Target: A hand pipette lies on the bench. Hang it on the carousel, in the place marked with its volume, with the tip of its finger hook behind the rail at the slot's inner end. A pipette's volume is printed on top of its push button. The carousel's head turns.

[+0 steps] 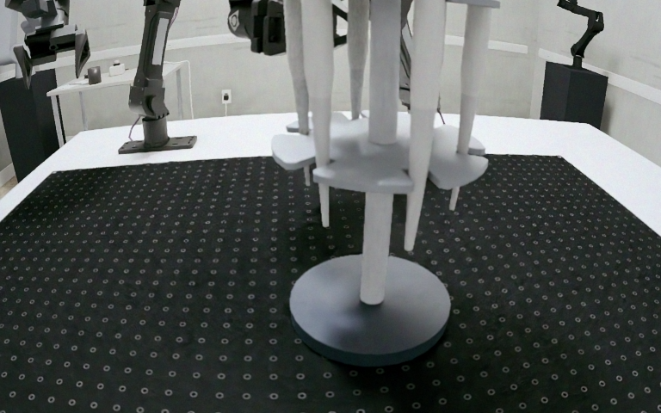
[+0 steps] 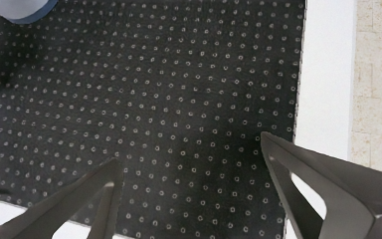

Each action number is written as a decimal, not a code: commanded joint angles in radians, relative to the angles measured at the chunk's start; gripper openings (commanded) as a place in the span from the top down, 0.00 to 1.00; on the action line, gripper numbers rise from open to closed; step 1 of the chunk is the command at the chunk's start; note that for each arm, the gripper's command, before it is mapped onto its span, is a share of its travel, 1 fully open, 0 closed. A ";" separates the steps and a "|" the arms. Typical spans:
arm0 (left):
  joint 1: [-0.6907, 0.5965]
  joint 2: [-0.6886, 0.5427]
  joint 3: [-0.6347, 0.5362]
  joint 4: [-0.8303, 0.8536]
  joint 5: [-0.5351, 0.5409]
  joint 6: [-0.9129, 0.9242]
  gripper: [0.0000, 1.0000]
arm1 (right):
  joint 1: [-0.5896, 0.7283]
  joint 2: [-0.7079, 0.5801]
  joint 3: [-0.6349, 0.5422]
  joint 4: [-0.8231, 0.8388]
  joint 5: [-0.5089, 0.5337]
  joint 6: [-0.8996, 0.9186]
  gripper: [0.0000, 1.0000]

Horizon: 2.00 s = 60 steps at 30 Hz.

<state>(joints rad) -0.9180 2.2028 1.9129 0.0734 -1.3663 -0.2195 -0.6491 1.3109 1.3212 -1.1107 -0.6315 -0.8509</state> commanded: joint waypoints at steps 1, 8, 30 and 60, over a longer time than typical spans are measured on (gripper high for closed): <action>-0.020 -0.044 -0.015 -0.017 -0.030 -0.027 0.50 | -0.009 0.006 0.020 0.008 -0.016 -0.006 0.00; -0.048 -0.053 -0.013 -0.043 -0.057 -0.053 0.50 | -0.009 0.006 0.020 0.008 -0.016 -0.006 0.00; -0.122 -0.033 0.009 -0.153 -0.127 -0.152 0.50 | -0.009 0.006 0.020 0.008 -0.016 -0.006 0.00; 0.070 -0.739 -0.629 -0.497 0.566 -0.147 0.00 | -0.009 0.006 0.020 0.008 -0.016 -0.006 0.00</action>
<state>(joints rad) -0.8715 1.5173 1.3128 -0.3717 -0.9493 -0.4156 -0.6491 1.3109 1.3212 -1.1107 -0.6315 -0.8509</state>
